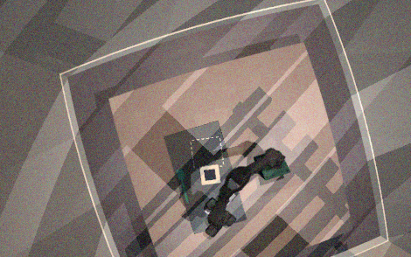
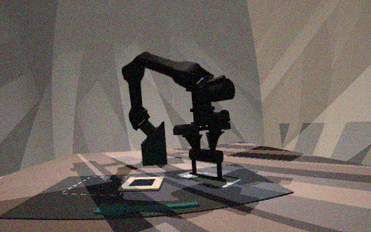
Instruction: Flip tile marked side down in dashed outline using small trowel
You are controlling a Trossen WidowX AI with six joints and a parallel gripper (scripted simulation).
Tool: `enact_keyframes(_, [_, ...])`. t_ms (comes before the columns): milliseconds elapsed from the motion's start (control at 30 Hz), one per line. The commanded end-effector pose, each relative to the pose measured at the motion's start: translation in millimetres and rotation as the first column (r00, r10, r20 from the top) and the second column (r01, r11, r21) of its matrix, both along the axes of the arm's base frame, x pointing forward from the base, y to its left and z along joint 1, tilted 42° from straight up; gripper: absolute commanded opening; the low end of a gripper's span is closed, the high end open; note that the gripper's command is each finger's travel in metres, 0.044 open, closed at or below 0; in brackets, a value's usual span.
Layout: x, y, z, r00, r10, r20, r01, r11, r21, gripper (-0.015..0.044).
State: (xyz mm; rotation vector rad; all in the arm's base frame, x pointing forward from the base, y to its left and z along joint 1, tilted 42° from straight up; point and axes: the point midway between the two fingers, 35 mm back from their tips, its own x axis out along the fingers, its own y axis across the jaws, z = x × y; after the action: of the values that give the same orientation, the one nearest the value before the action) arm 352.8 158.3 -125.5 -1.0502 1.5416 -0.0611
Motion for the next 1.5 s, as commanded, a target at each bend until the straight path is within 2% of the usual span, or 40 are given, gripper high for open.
enact_keyframes(0, [-1.7,-4.1,-4.0,1.000,0.003,-0.008,-0.004,1.000,-0.011,0.0217])
enact_keyframes(100, [-1.7,-4.1,-4.0,1.000,0.003,-0.008,-0.004,1.000,-0.011,0.0139])
enact_keyframes(133, [-1.7,-4.1,-4.0,1.000,0.003,-0.008,-0.004,1.000,-0.011,0.0132])
enact_keyframes(867, [-1.7,-4.1,-4.0,1.000,0.000,-0.005,0.000,1.000,-0.011,0.0130])
enact_keyframes(1167, [-1.7,-4.1,-4.0,0.970,-0.191,0.151,0.188,0.982,0.033,0.0130])
enact_keyframes(1467, [-1.7,-4.1,-4.0,0.875,-0.382,0.298,0.367,0.924,0.108,0.0130])
